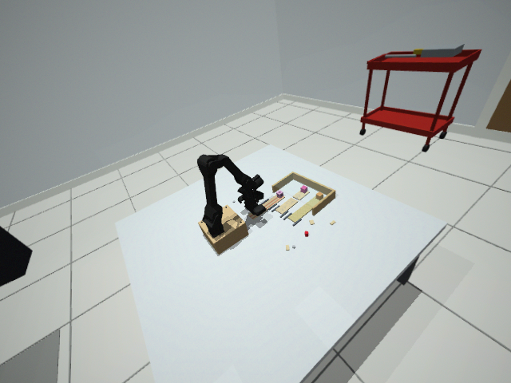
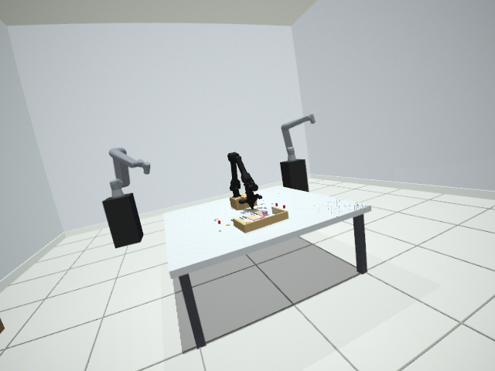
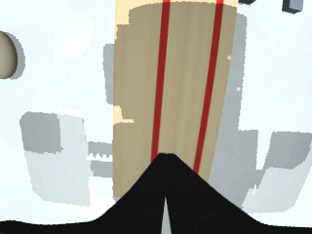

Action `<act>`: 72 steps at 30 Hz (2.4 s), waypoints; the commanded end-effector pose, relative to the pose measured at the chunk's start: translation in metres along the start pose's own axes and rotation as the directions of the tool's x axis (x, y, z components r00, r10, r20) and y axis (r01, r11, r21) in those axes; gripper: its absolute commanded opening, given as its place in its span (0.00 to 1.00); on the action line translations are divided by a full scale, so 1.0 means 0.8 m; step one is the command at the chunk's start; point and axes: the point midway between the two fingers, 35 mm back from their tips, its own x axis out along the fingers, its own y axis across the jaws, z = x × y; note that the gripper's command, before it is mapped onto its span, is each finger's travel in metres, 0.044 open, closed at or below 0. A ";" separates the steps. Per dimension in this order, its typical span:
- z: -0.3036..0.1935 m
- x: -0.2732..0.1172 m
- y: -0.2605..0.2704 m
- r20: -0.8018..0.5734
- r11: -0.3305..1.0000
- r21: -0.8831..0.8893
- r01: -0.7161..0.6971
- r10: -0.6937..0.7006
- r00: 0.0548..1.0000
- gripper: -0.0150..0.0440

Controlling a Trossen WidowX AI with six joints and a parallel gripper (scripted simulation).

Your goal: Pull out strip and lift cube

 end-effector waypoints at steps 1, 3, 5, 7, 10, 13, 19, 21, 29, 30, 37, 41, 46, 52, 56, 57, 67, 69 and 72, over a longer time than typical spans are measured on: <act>-0.021 0.006 -0.001 -0.038 1.000 0.003 0.001 0.000 0.999 0.25; -0.024 0.006 -0.001 -0.038 1.000 0.003 0.001 0.000 0.999 0.25; -0.027 0.006 -0.001 -0.038 1.000 0.003 0.001 0.000 0.999 0.25; -0.030 0.006 -0.001 -0.039 1.000 0.003 0.001 0.000 0.999 0.25; -0.034 0.006 -0.001 -0.039 1.000 0.003 0.001 0.000 0.999 0.25; -0.038 0.006 -0.001 -0.039 1.000 0.002 0.001 0.000 0.999 0.25; -0.046 0.005 -0.001 -0.040 1.000 0.002 0.001 0.000 0.999 0.25; -0.049 0.005 -0.001 -0.040 1.000 0.002 0.001 0.000 0.999 0.25; -0.059 0.005 -0.001 -0.041 1.000 0.002 0.001 0.000 0.999 0.25; -0.060 0.005 -0.002 -0.041 1.000 0.002 0.001 0.000 0.999 0.25; -0.065 0.005 -0.002 -0.041 1.000 0.002 0.001 0.000 0.999 0.25; -0.065 0.005 -0.002 -0.041 1.000 0.002 0.001 0.000 0.999 0.25; -0.065 0.005 -0.002 -0.041 1.000 0.002 0.001 0.000 0.999 0.25; -0.065 0.005 -0.002 -0.041 1.000 0.002 0.001 0.000 0.999 0.25; -0.065 0.005 -0.002 -0.041 1.000 0.002 0.001 0.000 0.999 0.25; -0.065 0.005 -0.002 -0.041 1.000 0.002 0.001 0.000 0.999 0.25; -0.065 0.005 -0.002 -0.041 1.000 0.002 0.001 0.000 0.999 0.25; -0.065 0.005 -0.002 -0.041 1.000 0.002 0.001 0.000 0.999 0.25; -0.050 -0.003 -0.001 -0.005 1.000 0.000 0.000 0.000 1.000 0.25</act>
